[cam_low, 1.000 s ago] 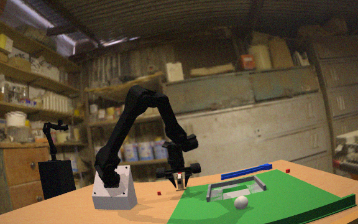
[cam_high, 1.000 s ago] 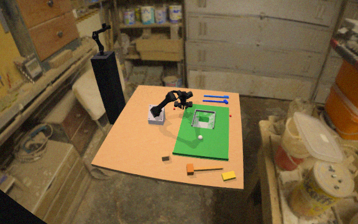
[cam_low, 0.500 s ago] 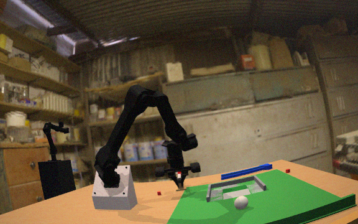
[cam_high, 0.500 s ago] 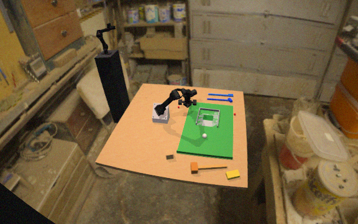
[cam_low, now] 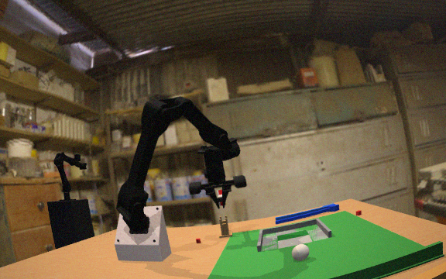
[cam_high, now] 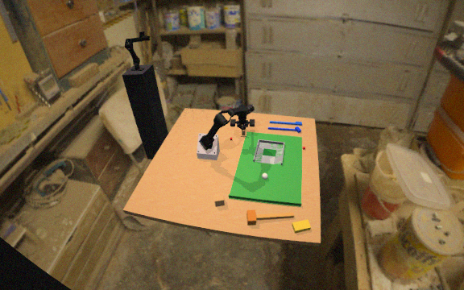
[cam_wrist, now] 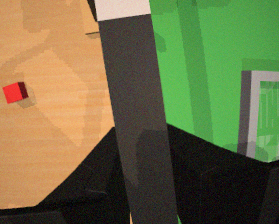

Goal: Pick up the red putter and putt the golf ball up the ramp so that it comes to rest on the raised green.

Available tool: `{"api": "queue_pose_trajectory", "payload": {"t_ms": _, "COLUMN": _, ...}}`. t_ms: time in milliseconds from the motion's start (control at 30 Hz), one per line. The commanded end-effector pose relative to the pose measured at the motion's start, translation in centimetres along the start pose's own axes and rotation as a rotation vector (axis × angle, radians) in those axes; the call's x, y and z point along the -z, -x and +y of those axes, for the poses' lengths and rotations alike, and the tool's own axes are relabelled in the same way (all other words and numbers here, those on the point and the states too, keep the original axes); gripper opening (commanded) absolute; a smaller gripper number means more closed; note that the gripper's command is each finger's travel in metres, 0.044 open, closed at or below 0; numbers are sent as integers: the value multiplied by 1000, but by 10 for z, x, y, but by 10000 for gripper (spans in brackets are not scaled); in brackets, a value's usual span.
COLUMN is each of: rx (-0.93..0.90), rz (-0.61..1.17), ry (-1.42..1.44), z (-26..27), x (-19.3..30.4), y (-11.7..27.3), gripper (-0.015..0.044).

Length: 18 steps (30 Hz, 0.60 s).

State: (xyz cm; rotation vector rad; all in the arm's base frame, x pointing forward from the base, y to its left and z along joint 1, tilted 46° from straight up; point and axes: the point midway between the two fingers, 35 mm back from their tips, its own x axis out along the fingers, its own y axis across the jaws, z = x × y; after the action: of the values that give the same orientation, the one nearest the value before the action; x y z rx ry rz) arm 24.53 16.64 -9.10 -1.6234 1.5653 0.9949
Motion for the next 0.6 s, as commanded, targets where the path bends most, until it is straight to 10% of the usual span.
{"api": "queue_pose_trajectory", "payload": {"t_ms": 0, "rx": -1, "rz": 4, "ry": -45, "z": -6, "x": 10, "y": 2, "gripper": 0}}
{"api": "queue_pose_trajectory", "payload": {"t_ms": 567, "rx": 61, "rz": 20, "ry": -583, "z": -54, "x": 135, "y": 53, "gripper": 0}}
